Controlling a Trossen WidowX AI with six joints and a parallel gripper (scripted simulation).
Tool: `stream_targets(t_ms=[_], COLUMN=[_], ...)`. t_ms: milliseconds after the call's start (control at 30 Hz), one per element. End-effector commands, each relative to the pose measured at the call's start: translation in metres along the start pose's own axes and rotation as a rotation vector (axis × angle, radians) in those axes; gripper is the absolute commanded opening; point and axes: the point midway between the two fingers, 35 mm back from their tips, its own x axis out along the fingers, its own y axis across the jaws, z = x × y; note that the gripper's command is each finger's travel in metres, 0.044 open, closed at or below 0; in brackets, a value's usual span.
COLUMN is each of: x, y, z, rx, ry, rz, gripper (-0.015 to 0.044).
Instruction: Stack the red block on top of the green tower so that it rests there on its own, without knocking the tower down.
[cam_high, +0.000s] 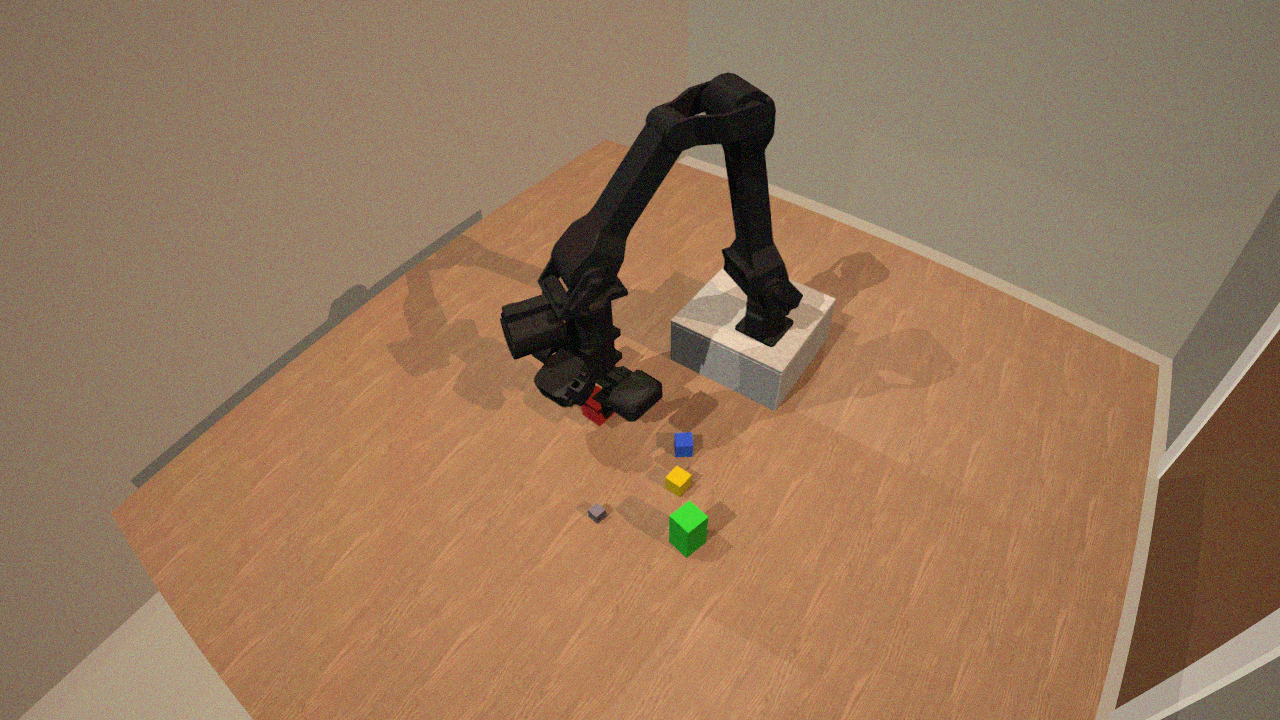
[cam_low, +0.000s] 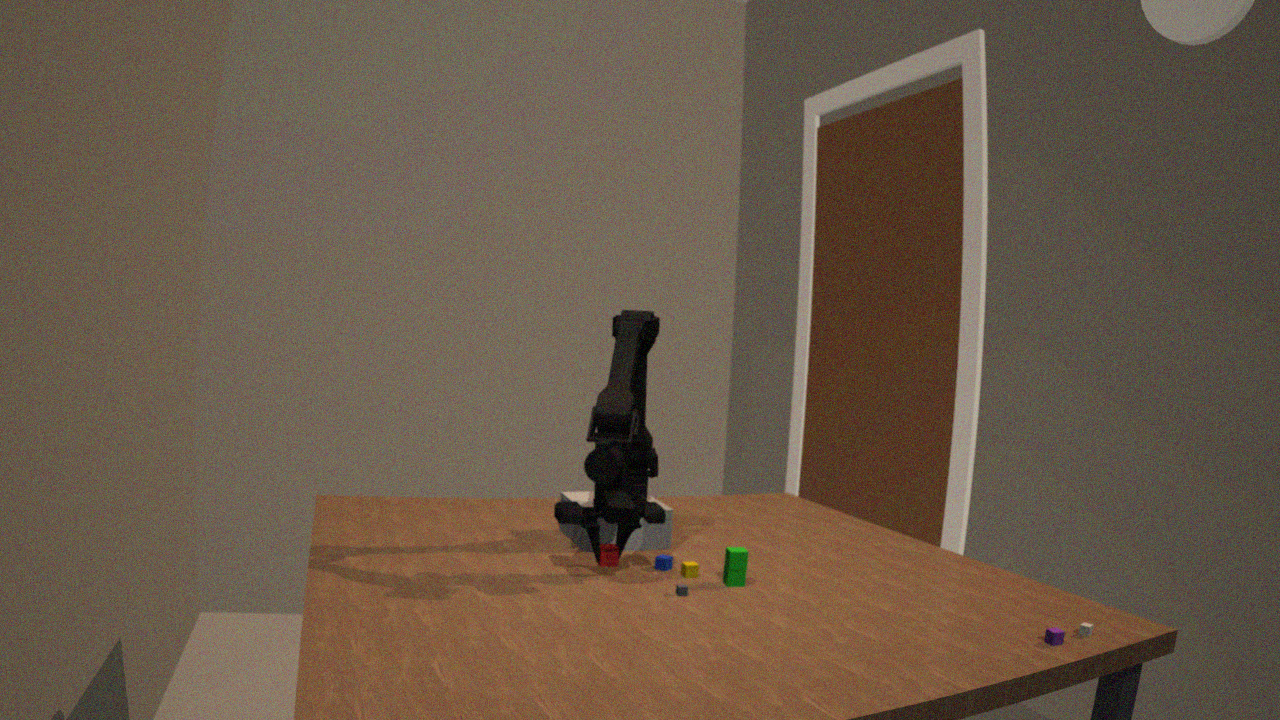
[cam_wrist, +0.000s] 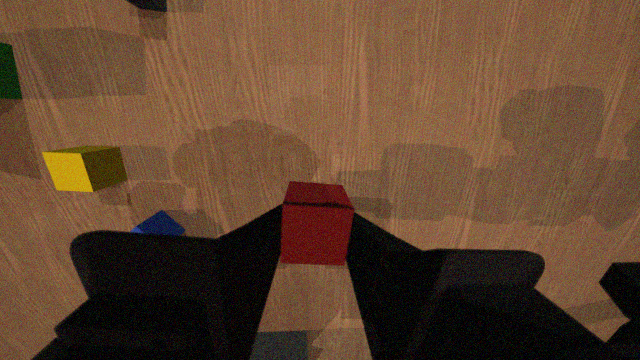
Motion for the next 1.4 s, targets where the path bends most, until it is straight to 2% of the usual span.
stream_targets(t_ms=[0, 533, 900, 1367], x=[-0.023, -0.094, -0.095, -0.098], y=[-0.001, -0.001, 0.001, 0.045], z=[0.002, 0.001, 0.004, 0.035], rx=[0.004, 0.004, -0.002, -0.024], ry=[-0.011, -0.012, -0.012, -0.018], rz=[-0.001, -0.001, -0.002, -0.002], gripper=[0.0000, 0.0000, 0.0000, 0.0000])
